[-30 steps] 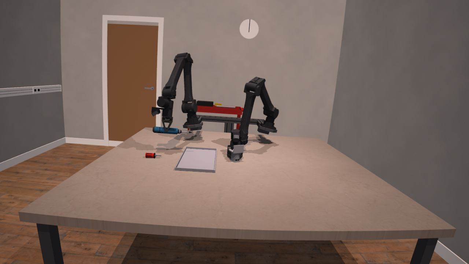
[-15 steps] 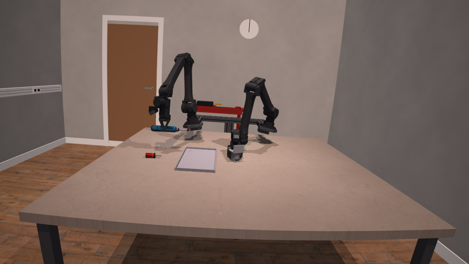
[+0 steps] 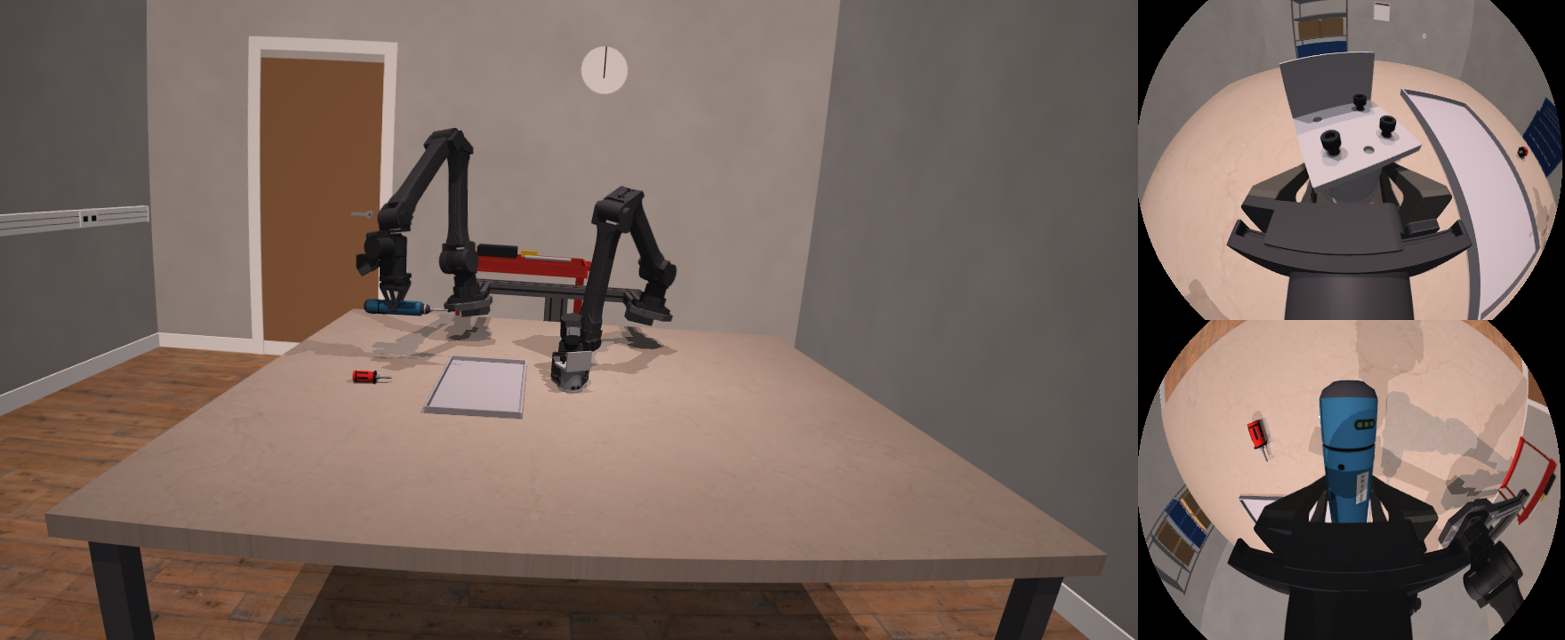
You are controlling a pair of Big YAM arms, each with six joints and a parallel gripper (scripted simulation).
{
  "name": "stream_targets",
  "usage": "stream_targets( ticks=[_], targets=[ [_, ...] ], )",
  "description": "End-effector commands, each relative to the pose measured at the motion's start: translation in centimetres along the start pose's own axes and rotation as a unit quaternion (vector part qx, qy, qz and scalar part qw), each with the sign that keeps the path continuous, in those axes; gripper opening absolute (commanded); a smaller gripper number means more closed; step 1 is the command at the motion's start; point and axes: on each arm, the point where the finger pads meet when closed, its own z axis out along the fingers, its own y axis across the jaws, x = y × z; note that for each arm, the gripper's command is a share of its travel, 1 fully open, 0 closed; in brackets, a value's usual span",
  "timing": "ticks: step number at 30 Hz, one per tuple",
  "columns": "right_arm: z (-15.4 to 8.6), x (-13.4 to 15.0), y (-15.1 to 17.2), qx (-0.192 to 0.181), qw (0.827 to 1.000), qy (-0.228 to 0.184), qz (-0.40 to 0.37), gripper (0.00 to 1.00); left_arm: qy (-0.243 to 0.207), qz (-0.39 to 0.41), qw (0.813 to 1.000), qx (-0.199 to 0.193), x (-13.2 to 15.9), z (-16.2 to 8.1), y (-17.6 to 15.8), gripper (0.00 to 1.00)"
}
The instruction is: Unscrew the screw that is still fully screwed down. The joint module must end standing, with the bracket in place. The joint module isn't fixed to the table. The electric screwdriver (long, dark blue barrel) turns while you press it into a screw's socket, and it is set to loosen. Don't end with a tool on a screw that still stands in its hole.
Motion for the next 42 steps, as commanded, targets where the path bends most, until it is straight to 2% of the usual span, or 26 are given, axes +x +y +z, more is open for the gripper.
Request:
stream_targets(
  ticks=[1, 24, 32, 41, 42],
  targets=[
    [-3.3, -2.4, 1.9, -0.026, 0.999, -0.014, 0.045, 0.42, -0.007, -0.004, 1.000, 0.001, -0.6, 0.3, -0.3, 0.59],
    [-3.7, -2.1, 2.7, -0.026, 0.999, -0.012, 0.044, 0.42, -0.007, -0.004, 1.000, 0.001, -0.6, 0.3, -0.3, 0.59],
    [-4.1, -2.4, 3.3, -0.041, 0.998, -0.018, 0.046, 0.42, -0.007, -0.004, 1.000, 0.001, -0.6, 0.3, -0.3, 0.59],
    [-4.0, -2.4, 3.2, -0.036, 0.998, -0.016, 0.045, 0.42, -0.007, -0.004, 1.000, 0.001, -0.6, 0.3, -0.3, 0.59],
    [-3.1, -2.4, 3.2, -0.030, 0.998, -0.014, 0.046, 0.42, -0.007, -0.004, 1.000, 0.001, -0.6, 0.3, -0.3, 0.59]
  ],
)
